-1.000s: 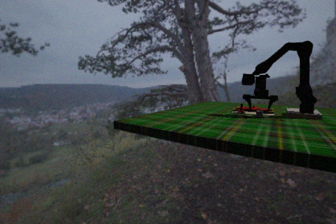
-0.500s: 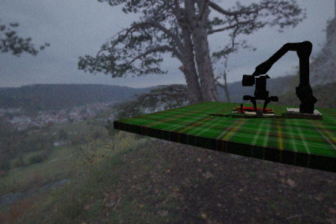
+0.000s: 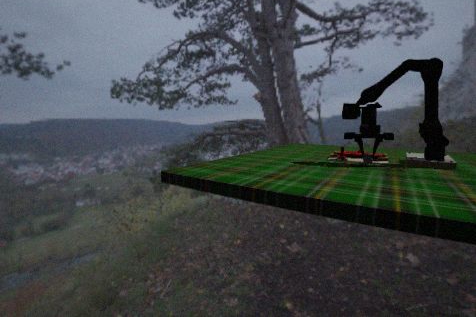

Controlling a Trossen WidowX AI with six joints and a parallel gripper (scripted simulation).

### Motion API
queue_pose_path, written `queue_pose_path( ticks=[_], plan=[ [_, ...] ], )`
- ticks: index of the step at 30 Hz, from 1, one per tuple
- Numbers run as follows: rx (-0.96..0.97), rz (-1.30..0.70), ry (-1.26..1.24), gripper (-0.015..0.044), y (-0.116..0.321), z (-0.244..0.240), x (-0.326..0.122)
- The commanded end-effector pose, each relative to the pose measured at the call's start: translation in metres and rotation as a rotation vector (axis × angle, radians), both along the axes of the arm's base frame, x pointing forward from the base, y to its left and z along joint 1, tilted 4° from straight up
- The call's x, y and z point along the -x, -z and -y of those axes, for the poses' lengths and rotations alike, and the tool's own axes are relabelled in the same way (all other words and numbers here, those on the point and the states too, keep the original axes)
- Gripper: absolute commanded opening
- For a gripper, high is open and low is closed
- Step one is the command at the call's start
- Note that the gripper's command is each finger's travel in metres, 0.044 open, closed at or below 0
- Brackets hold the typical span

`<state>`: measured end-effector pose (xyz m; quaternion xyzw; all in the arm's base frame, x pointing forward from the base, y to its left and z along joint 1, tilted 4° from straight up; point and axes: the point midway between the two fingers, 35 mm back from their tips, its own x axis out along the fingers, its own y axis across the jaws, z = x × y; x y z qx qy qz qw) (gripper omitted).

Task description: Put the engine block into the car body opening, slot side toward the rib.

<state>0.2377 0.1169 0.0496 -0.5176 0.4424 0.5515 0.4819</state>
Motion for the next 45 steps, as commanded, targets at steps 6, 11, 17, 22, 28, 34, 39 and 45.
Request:
queue_pose_path(
  ticks=[6,11,17,22,28,34,39,45],
  plan=[
    [-0.002,0.020,0.000,0.0000,-0.030,0.000,-0.006],
    [-0.001,0.020,0.000,0.0000,-0.046,0.001,-0.007],
    [-0.001,0.020,0.000,0.0000,-0.065,0.003,-0.006],
    [-0.001,0.020,0.000,0.0000,-0.081,0.005,-0.004],
    [-0.001,0.019,0.000,0.0000,-0.100,0.008,-0.001],
    [-0.001,0.019,0.000,0.0000,-0.111,0.009,0.002],
    [0.001,0.016,0.040,0.0000,-0.109,0.013,-0.002],
    [0.006,0.007,0.156,0.0000,-0.104,0.022,-0.014]
  ],
)
